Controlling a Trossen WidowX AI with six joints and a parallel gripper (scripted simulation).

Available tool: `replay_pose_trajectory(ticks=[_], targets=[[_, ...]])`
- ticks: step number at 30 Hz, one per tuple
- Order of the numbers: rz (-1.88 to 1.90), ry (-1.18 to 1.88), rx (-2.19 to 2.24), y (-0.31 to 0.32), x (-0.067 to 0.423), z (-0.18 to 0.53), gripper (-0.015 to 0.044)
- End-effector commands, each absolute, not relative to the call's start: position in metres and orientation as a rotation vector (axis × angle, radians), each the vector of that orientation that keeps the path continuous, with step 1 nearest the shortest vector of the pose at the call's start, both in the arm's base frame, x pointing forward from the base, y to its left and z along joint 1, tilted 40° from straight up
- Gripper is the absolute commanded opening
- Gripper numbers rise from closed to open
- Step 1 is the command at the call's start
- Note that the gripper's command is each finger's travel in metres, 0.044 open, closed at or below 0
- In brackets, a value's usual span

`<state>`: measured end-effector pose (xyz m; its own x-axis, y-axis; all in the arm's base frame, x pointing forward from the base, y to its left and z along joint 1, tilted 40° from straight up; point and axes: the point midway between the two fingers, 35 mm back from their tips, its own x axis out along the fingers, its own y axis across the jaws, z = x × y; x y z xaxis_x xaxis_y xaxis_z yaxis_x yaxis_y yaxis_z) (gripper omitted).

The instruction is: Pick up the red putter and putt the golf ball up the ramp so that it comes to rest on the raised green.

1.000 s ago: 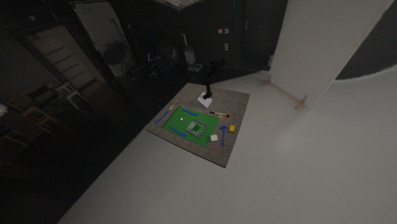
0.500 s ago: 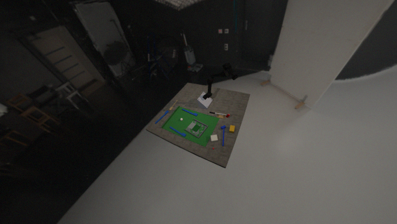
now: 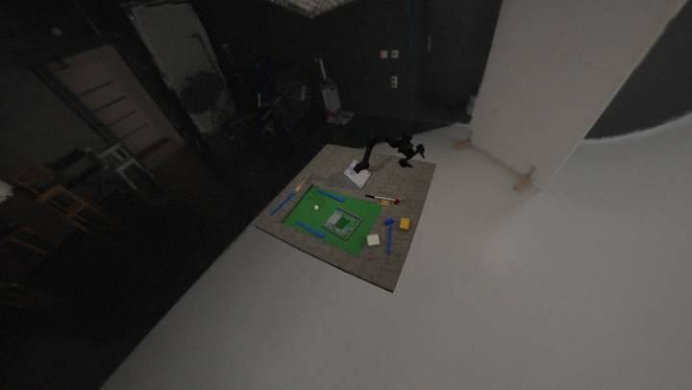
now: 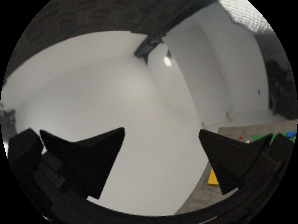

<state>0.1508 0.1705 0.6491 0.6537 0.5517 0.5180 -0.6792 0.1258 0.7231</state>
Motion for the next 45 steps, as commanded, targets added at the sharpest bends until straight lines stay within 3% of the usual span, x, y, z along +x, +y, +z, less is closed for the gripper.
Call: replay_pose_trajectory(ticks=[1,8,16,28,34,45], targets=[[0.852,-0.072,0.760,0.213,0.184,0.595,0.0440],[0.838,0.064,0.178,0.247,0.236,0.491,0.0440],[0.951,0.261,-0.340,0.243,0.274,0.363,0.0440],[1.372,0.440,-0.682,0.185,0.258,0.203,0.0440],[1.582,0.360,-0.616,0.155,0.224,0.159,0.0440],[1.592,0.350,-0.607,0.156,0.219,0.155,0.0440]])
